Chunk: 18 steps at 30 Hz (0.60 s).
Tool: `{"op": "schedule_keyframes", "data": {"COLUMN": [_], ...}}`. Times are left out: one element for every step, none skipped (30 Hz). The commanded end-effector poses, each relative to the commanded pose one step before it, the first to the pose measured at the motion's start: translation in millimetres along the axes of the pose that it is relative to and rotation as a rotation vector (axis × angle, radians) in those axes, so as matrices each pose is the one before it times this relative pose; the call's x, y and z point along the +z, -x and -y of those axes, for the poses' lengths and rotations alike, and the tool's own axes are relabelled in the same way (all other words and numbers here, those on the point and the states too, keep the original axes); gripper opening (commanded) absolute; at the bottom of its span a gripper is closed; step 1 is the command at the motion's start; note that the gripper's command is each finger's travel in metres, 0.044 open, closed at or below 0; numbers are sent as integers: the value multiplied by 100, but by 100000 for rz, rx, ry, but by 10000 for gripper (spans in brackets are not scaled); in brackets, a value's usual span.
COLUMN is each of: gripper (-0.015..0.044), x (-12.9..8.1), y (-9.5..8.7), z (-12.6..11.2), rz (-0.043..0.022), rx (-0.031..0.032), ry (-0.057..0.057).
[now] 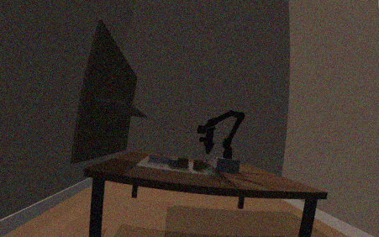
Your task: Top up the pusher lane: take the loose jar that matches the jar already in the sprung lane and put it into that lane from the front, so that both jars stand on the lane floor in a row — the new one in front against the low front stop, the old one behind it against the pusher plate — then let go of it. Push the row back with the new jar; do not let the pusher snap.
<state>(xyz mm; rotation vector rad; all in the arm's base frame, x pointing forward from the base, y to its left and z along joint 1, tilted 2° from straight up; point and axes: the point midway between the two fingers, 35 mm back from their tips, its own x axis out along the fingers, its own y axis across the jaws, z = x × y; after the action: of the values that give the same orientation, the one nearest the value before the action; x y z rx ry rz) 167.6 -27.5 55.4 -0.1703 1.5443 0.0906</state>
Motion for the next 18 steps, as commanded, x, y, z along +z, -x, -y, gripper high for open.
{"op": "schedule_keyframes", "data": {"gripper": [440, 440, 440, 440, 440, 440, 440, 440, 440, 440, 440, 440, 440, 440, 440, 440, 440, 440], "x": [-205, -39, -55, -23, 0, 0, -61, -61, 4, 8, -4, -12, -6, 0, 0, 2, 7, 11], "y": [-1855, -1095, -647, -214, 0, 0, 2, 2, -123, -367, -545, -360, -119, 0, 0, -28, -83, -138], "z": [-214, -10, -16, -7, 0, 0, 33, 32, 2, 3, 0, -3, -2, 0, 0, 1, 2, 3], "rz": [-242, -11, -10, -4, 0, 0, -5, -5, -1, -3, -6, -5, -2, 0, 0, 0, 0, -1], "rx": [727, -1, 0, 0, 0, 0, -4, -4, 0, -1, 0, 0, 0, 0, 0, 0, 0, 0], "ry": [1306, 1, 0, 0, 0, 0, 0, 0, 0, 0, 0, 0, 0, 0, 0, 0, 0, 0]}}
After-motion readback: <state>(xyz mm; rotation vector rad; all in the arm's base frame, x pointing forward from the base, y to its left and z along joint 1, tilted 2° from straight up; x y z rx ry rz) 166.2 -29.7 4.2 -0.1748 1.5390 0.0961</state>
